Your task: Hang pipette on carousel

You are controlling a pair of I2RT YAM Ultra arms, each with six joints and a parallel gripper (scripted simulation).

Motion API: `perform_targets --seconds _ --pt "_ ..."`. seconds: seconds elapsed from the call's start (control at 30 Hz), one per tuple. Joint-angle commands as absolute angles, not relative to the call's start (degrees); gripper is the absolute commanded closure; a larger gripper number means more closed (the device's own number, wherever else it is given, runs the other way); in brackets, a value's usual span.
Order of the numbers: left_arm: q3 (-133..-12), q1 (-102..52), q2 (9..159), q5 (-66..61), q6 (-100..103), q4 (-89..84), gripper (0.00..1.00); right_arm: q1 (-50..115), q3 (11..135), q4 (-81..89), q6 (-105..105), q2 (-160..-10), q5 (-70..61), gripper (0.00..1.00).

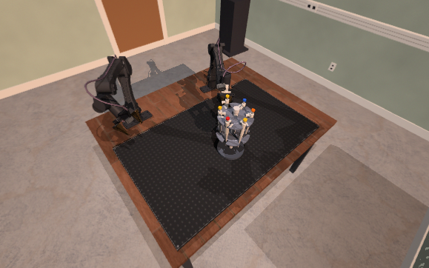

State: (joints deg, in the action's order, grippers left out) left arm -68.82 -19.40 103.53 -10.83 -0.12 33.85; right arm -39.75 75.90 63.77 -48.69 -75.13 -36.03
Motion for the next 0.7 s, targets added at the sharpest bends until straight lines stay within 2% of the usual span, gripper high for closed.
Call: perform_targets --seconds 0.0,0.67 --pt "-70.8 -19.0 102.6 -11.4 0.3 34.8 0.88 -40.2 76.8 63.2 -49.1 -75.5 -37.1 0.00" --pt "-71.4 -18.6 101.7 -11.6 0.3 32.8 0.88 -40.2 76.8 63.2 -49.1 -75.5 -37.1 0.00"
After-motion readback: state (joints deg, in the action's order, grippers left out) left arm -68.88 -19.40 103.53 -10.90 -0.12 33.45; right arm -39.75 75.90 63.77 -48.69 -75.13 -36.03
